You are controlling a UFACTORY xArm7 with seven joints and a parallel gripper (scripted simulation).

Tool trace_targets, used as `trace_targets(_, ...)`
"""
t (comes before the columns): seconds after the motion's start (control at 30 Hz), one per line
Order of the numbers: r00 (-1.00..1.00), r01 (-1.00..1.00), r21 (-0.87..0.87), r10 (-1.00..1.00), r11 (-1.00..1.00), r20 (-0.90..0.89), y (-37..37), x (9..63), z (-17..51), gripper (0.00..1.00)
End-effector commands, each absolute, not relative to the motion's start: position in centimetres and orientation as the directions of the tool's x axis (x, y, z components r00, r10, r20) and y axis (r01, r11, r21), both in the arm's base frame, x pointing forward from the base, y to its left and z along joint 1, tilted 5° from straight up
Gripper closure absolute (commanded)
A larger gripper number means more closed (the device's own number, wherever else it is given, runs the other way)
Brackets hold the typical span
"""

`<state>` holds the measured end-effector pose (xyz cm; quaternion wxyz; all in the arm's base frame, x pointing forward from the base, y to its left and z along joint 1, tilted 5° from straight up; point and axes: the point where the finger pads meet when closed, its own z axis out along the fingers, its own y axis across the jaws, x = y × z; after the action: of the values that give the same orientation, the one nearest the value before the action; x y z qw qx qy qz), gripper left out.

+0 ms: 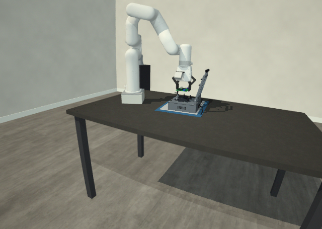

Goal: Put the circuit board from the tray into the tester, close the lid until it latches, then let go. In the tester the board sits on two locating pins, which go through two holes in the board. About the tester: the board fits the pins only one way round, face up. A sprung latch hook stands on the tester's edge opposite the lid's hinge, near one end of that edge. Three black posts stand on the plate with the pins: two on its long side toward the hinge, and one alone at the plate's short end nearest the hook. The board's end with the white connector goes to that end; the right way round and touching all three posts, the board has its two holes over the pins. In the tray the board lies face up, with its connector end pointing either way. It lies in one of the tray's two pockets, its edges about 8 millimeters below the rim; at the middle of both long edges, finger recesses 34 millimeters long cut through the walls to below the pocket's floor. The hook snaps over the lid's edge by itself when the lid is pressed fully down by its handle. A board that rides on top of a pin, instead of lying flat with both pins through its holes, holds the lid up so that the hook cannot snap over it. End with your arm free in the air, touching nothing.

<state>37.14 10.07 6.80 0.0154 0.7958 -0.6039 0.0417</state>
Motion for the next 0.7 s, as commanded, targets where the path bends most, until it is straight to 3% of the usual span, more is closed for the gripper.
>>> trace_targets(0.0,0.267,-0.962,-0.030,-0.960,-0.270,0.085,10.1,37.3,6.9,0.21)
trace_targets(0.67,0.267,-0.962,-0.030,-0.960,-0.270,0.085,10.0,37.4,5.3,0.21)
